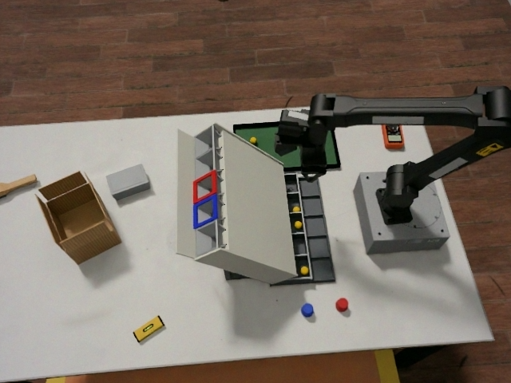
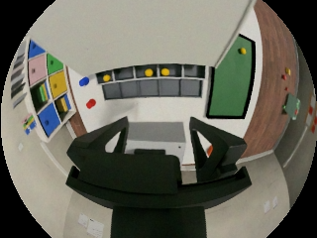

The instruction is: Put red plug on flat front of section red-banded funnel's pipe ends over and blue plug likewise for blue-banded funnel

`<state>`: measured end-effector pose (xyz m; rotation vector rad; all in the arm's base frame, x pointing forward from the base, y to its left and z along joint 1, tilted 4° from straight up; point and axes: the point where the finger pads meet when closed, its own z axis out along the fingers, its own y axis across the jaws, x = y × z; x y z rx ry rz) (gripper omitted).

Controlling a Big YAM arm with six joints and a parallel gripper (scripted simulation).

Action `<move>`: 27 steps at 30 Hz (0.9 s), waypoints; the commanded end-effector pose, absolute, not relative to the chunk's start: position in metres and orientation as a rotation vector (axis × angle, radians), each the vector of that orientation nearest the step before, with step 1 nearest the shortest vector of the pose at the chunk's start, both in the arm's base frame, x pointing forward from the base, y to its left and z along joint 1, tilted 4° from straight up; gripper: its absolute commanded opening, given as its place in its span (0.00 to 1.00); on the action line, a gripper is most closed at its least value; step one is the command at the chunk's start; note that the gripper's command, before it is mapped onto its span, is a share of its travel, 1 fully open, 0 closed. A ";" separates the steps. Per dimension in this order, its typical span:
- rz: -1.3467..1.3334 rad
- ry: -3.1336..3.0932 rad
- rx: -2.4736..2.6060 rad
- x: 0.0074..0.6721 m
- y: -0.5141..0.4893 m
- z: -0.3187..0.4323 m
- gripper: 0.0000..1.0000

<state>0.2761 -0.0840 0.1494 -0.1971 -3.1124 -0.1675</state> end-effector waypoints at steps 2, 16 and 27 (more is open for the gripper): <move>-0.240 -3.096 -0.114 0.271 -0.124 0.117 0.80; -0.345 -3.082 -0.119 0.259 -0.182 0.080 0.80; -0.382 -3.075 -0.122 0.264 -0.218 0.062 0.80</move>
